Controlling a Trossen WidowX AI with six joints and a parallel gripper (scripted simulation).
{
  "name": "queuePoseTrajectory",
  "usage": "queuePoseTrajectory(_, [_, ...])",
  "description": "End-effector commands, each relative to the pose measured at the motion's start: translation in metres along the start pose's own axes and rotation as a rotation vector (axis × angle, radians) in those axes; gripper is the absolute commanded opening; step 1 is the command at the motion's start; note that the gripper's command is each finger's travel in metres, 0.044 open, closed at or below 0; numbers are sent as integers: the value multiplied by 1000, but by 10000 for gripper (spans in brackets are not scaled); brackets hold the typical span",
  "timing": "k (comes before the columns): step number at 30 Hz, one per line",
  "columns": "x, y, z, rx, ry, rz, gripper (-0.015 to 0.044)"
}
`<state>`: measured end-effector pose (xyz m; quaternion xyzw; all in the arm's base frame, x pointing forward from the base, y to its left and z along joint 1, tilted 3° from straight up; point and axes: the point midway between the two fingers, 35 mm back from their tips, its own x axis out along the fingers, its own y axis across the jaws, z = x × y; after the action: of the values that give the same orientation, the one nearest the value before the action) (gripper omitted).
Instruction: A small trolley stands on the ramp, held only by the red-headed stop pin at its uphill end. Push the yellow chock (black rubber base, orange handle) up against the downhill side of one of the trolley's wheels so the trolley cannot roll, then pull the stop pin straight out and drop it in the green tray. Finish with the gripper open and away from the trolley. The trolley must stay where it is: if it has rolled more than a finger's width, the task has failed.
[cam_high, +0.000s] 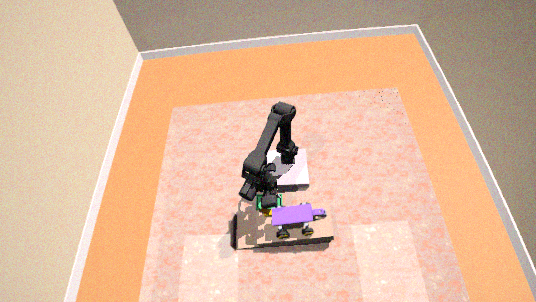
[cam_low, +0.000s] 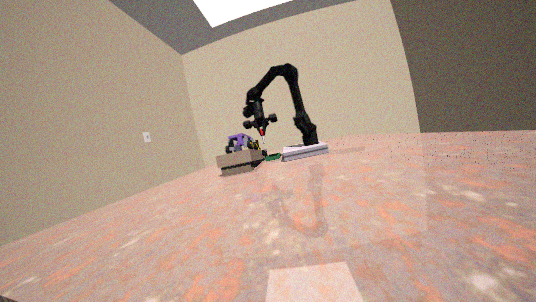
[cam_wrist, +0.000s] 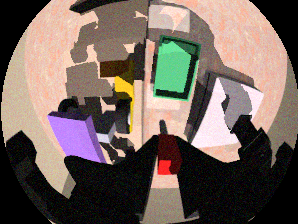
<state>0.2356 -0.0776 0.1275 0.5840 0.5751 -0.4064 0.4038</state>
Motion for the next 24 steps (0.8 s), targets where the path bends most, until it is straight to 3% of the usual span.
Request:
queuePoseTrajectory(1, [-5,0,17,-6,-7,8,0])
queuePoseTrajectory(12, [-10,-1,40,-1,-10,8,0])
queuePoseTrajectory(24, [-10,-1,38,339,-68,39,0])
